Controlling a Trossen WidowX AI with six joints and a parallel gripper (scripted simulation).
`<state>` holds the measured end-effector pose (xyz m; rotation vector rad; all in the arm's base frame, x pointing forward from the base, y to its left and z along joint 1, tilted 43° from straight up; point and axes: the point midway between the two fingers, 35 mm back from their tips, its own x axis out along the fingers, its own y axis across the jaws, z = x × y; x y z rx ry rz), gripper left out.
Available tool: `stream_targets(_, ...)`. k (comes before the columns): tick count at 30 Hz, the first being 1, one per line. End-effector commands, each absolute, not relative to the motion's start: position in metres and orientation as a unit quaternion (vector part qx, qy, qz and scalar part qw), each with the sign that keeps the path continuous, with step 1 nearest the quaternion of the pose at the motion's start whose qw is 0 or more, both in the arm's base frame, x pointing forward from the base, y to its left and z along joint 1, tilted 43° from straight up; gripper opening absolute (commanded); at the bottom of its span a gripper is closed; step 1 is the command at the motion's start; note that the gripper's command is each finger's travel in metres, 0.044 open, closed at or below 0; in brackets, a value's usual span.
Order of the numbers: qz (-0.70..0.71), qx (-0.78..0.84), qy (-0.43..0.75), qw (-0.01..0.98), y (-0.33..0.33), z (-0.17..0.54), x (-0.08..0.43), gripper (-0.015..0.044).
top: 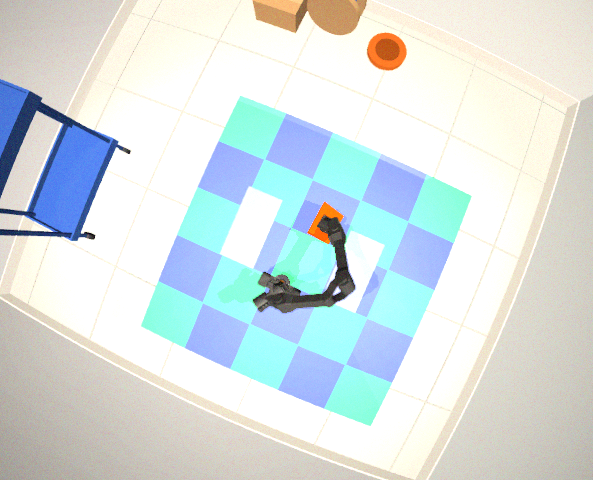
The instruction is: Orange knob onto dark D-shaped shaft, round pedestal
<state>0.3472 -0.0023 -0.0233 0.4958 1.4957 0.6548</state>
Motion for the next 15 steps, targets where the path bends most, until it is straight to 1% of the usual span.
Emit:
stream_targets(1,0.306,0.202,0.65,0.665,-0.0039,-0.0201,0.3487,0.0)
stream_targets(5,0.352,0.154,0.627,0.678,-0.0044,-0.0203,0.3505,0.0)
stream_targets(15,0.355,0.15,0.625,0.679,-0.0027,-0.0245,0.3499,0.0)
